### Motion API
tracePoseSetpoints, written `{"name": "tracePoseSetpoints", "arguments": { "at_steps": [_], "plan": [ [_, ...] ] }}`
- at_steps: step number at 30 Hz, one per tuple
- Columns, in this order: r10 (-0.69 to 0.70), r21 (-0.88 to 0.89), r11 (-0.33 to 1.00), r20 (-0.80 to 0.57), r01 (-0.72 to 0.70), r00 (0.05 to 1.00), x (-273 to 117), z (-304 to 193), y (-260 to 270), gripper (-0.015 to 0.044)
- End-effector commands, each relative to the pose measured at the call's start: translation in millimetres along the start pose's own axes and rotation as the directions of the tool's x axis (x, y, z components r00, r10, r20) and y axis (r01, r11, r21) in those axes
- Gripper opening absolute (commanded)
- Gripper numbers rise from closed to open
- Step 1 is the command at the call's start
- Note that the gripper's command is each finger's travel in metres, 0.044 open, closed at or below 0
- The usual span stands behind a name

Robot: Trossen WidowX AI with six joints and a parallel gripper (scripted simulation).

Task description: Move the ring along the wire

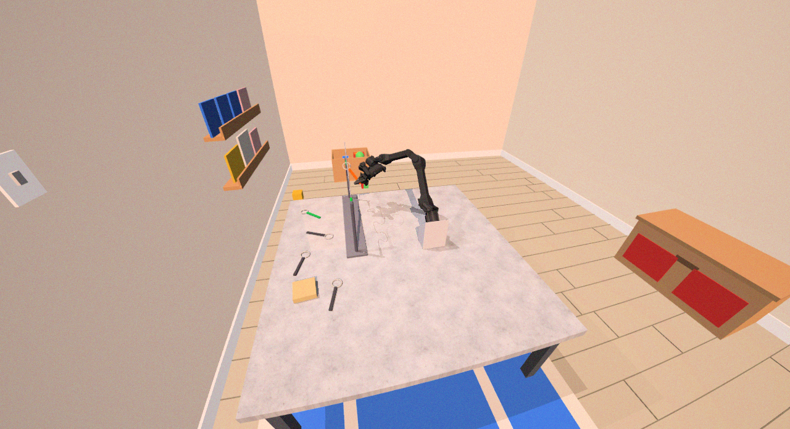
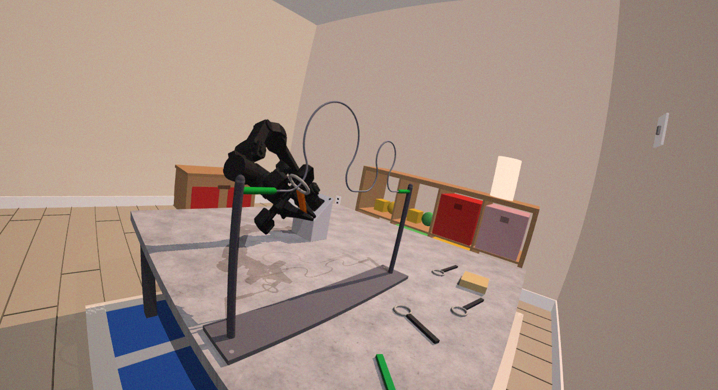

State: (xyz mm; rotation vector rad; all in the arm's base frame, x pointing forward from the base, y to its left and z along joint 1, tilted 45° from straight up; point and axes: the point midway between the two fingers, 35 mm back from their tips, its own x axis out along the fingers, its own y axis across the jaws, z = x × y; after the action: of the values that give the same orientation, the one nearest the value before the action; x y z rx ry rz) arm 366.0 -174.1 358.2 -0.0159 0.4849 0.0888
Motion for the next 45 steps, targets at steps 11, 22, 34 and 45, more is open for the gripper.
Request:
{"name": "tracePoseSetpoints", "arguments": {
  "at_steps": [11, 22, 34, 45],
  "plan": [
    [0.182, 0.316, 0.931, 0.033, -0.183, 0.983, -3.7, 6.4, 53.2, -0.0150],
    [0.296, 0.524, 0.797, 0.094, -0.300, 0.950, -12.7, 23.2, 87.7, -0.0150],
    [0.388, 0.694, 0.602, 0.179, -0.396, 0.904, -26.5, 48.4, 116.3, -0.0150],
    [0.425, 0.761, 0.483, 0.229, -0.433, 0.876, -35.7, 65.1, 128.3, -0.0150]
  ]
}}
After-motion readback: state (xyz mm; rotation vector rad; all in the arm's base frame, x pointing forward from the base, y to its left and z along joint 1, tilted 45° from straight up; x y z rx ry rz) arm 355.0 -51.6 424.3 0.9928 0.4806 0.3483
